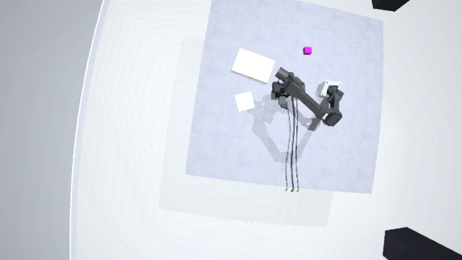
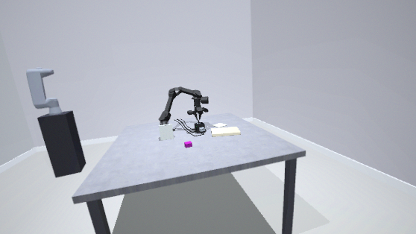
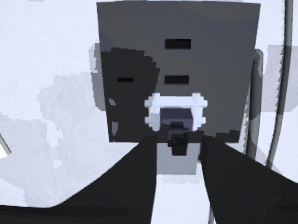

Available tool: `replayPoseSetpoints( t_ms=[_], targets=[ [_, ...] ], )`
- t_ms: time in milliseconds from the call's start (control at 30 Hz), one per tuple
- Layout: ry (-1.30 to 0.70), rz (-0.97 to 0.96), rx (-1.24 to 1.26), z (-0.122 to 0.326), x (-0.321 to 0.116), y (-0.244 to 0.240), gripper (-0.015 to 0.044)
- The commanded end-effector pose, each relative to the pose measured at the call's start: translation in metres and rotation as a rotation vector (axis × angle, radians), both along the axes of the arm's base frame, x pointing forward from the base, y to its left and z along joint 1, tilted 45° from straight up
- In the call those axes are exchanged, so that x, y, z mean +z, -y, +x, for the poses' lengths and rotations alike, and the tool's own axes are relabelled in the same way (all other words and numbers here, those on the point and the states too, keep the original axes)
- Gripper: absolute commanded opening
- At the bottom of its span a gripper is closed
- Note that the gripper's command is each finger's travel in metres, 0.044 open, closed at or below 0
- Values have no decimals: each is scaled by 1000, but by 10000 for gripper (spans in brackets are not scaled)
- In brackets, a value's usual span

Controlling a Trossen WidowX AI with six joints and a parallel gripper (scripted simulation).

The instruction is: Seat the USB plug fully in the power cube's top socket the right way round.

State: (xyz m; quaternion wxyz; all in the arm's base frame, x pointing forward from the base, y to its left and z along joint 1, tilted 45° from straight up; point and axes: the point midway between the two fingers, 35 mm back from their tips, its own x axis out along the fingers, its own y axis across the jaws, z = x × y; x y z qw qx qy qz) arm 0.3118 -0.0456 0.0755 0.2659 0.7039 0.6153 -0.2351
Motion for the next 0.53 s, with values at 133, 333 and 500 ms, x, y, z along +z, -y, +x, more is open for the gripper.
replayPoseSetpoints(
  t_ms=[133, 333, 500],
  targets=[
    [0, 0, 0, 0, 0, 0, 95],
    [0, 0, 0, -1, 4, 4, 95],
    [0, 0, 0, -1, 8, 8, 95]
  ],
)
